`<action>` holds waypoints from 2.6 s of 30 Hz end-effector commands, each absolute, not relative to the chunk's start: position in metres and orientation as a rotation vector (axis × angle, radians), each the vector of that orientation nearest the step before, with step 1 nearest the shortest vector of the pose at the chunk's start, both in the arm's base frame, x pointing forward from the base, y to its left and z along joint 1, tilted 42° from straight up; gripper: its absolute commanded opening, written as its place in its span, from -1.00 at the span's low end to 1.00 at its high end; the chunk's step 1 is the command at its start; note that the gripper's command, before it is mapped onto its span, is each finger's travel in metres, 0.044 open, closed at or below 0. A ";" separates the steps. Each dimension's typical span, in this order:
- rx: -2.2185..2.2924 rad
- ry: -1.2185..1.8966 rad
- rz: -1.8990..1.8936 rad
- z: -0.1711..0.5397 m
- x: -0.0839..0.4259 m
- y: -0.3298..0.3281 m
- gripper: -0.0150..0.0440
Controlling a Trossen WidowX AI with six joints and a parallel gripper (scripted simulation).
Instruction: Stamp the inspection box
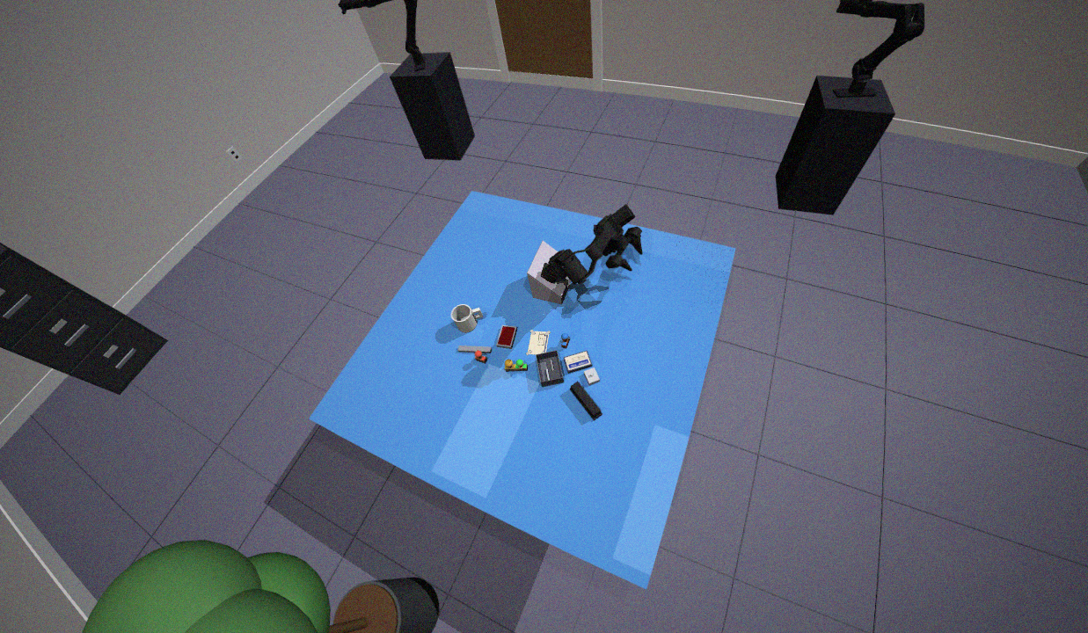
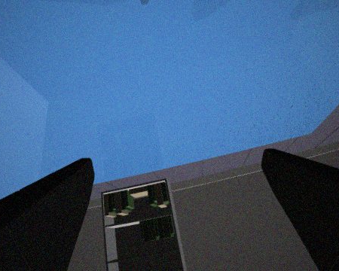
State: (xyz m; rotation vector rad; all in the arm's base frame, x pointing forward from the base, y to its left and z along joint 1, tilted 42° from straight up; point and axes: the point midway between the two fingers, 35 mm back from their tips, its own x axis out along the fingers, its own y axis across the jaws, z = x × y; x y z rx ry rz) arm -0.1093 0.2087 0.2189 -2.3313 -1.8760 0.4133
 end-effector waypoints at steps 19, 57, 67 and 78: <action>-2.204 -0.936 0.933 0.212 0.001 0.291 0.22; -0.633 0.920 0.635 0.140 0.336 0.162 0.22; 0.252 1.399 0.225 0.072 0.366 0.048 0.22; 1.309 1.604 -0.165 0.028 0.364 -0.050 0.22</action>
